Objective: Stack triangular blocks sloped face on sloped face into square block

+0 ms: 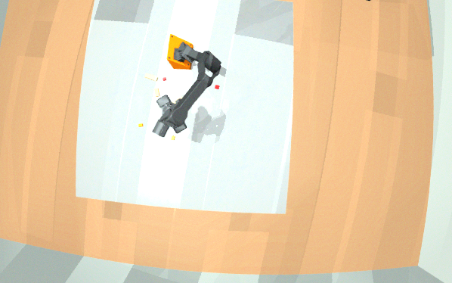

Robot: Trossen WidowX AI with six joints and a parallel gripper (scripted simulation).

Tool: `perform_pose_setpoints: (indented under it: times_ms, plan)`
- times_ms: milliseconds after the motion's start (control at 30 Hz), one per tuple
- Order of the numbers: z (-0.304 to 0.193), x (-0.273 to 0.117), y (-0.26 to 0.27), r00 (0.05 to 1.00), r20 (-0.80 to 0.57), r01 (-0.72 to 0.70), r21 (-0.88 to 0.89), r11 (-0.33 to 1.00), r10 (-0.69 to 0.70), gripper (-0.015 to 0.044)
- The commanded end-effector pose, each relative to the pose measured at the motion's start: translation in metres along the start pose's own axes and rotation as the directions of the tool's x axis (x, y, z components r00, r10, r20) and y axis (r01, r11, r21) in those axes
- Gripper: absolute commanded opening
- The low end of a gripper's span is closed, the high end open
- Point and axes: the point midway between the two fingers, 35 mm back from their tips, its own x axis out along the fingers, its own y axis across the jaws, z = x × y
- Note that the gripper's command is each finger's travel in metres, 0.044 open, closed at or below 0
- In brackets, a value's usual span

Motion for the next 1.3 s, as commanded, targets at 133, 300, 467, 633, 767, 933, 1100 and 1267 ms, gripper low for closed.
perform_pose_setpoints:
  times_ms: [133,300,467,633,767,933,1100,1267]
  plan:
    - [-0.007,-0.011,-0.001,0.984,0.086,0.17,-0.187,0.968,-0.157,0.0]
    - [-0.008,-0.012,-0.001,0.981,0.092,0.184,-0.2,0.962,-0.169,0.0]
    - [-0.009,-0.014,0.002,0.982,0.087,0.182,-0.201,0.962,-0.168,0.0]
    - [-0.014,-0.025,0.021,0.986,0.048,0.166,-0.209,0.964,-0.16,0.0]
    - [-0.017,-0.035,0.037,0.988,0.017,0.151,-0.215,0.965,-0.151,0.0]
    - [-0.02,-0.045,0.059,0.99,-0.021,0.13,-0.219,0.967,-0.138,0.0]
    - [-0.021,-0.054,0.078,0.991,-0.051,0.11,-0.222,0.969,-0.124,0.0]
    - [-0.02,-0.051,0.078,0.991,-0.046,0.112,-0.221,0.969,-0.125,0.0]
